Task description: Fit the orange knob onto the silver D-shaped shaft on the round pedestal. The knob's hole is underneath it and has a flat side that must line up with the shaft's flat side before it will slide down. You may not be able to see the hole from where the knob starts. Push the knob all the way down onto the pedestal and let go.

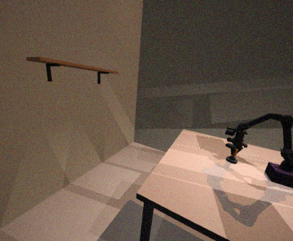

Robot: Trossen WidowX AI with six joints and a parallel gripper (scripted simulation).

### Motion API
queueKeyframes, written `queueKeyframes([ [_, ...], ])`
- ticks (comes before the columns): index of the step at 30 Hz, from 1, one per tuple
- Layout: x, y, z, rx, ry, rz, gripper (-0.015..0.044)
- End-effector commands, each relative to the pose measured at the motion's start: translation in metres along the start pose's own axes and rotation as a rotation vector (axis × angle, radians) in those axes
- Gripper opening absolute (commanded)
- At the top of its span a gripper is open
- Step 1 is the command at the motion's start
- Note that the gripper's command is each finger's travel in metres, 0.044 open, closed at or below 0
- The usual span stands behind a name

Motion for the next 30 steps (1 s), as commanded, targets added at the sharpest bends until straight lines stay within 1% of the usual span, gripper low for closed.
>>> queueKeyframes([
  [1,-0.0003,0.0006,-0.0010,-0.010,-0.004,-0.002,0.0000],
  [15,0.0043,0.0007,0.0000,-0.010,-0.004,-0.002,0.0000],
  [23,0.0030,0.0003,0.0002,-0.212,-0.004,-0.003,0.0000],
  [30,0.0002,0.0006,0.0000,-0.220,-0.004,-0.003,0.0000],
])
Point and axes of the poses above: the point midway between the two fingers, 35 mm back from their tips, its own x axis back along the fingers, its own y axis across the jaws, z = x × y, the point moved 4 cm from there along x, back along the fingers, and after that the axes turned 4 degrees about x, right-handed, at the moved point
